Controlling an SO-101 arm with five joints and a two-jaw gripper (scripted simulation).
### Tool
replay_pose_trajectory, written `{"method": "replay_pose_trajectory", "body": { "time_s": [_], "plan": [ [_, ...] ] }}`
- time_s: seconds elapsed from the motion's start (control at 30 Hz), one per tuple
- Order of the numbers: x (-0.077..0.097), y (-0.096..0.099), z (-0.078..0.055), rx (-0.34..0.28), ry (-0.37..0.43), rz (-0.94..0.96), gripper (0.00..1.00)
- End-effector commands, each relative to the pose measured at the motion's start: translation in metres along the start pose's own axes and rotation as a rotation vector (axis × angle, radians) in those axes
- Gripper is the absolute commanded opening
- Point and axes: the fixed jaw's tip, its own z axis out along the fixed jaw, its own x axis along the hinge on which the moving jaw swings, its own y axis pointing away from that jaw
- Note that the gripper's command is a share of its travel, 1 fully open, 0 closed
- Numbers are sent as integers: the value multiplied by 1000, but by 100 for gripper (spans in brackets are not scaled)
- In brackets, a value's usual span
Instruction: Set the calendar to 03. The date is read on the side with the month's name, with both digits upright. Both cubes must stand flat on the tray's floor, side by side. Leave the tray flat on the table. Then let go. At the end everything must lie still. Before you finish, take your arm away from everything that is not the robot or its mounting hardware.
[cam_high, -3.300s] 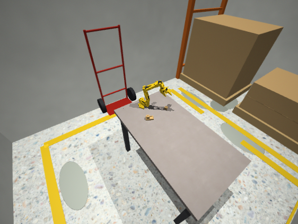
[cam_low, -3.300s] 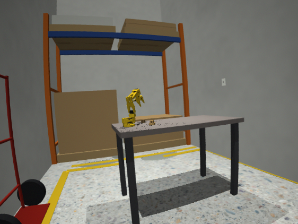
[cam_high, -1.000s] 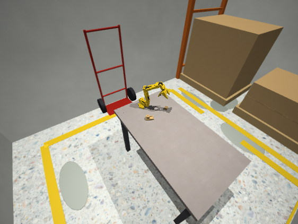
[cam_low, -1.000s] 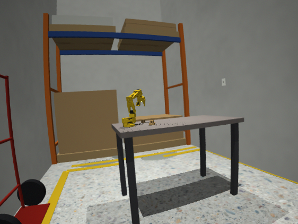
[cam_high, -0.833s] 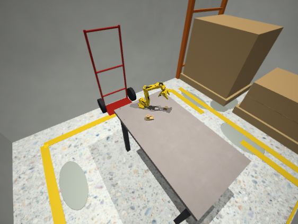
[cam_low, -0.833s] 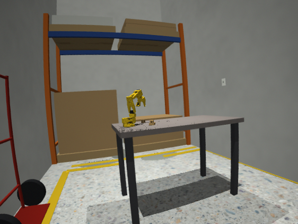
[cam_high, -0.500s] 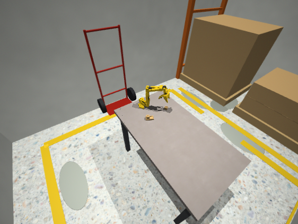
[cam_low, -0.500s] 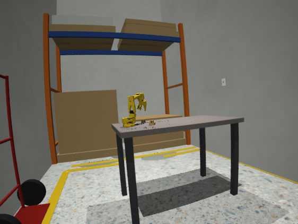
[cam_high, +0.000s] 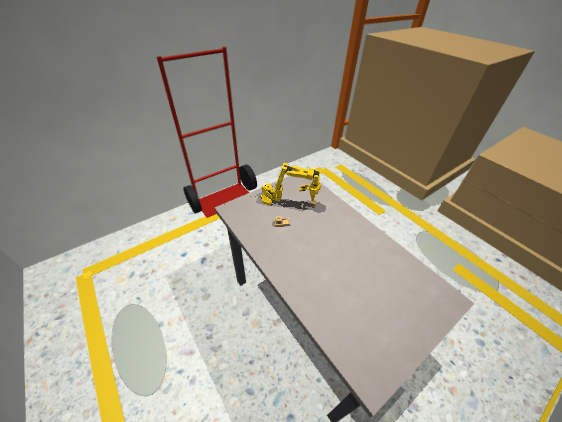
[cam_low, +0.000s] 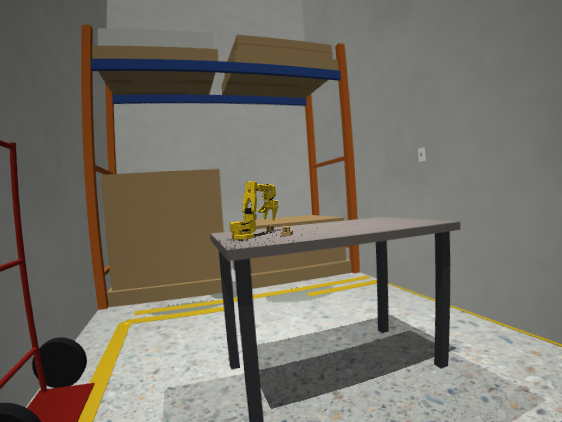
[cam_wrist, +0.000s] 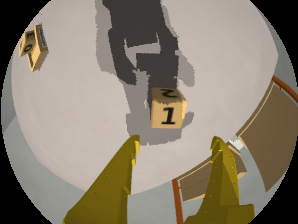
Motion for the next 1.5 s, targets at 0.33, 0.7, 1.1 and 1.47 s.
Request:
{"method": "replay_pose_trajectory", "body": {
  "time_s": [0.33,0.7,1.1,1.47],
  "plan": [
    [3,4,-3,5,23,7,35],
    [3,4,-3,5,23,7,35],
    [4,4,5,5,23,7,35],
    [4,3,20,5,23,7,35]
  ]
}}
